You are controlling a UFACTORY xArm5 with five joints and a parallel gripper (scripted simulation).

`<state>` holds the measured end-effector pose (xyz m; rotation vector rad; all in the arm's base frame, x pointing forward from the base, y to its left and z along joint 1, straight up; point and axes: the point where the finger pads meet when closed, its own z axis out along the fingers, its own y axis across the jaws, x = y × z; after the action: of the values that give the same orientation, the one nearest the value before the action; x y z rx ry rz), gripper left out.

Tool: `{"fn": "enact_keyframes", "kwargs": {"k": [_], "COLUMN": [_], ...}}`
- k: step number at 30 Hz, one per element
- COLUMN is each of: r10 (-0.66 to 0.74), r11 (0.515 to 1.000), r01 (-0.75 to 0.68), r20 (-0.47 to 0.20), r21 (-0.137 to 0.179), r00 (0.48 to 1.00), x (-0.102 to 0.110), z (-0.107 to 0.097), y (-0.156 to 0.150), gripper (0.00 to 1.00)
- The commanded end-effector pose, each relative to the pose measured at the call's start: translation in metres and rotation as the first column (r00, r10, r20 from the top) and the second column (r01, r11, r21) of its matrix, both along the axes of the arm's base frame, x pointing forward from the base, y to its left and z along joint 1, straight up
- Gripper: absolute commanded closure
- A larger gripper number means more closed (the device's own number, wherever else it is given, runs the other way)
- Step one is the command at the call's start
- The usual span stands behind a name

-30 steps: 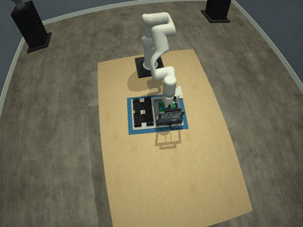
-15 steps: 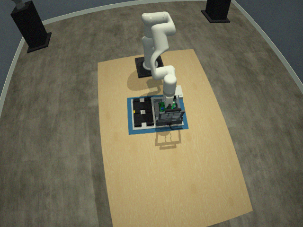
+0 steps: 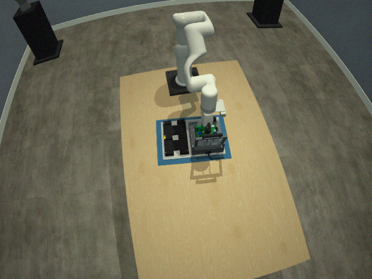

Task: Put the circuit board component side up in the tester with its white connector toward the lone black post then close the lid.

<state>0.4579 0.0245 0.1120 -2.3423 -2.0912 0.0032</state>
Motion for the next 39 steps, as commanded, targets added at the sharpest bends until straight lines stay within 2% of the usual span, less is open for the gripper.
{"fn": "enact_keyframes", "kwargs": {"k": [1, 12, 14, 26, 29, 39], "r10": [0.000, 0.000, 0.000, 0.000, 0.000, 0.000], "r11": [1.000, 1.000, 1.000, 1.000, 1.000, 1.000], "r01": [0.000, 0.000, 0.000, 0.000, 0.000, 0.000], "r20": [0.003, 0.003, 0.003, 0.003, 0.003, 0.003], "r21": [0.000, 0.000, 0.000, 0.000, 0.000, 0.000], "r00": [1.000, 1.000, 1.000, 1.000, 1.000, 1.000], "x": [0.001, 0.001, 0.001, 0.001, 0.001, 0.001], "z": [0.023, 0.087, 0.087, 0.148, 0.159, 0.179], "y": [0.000, 0.000, 0.000, 0.000, 0.000, 0.000], "gripper": [0.00, 0.00, 0.00, 0.00, 0.00, 0.00]}}
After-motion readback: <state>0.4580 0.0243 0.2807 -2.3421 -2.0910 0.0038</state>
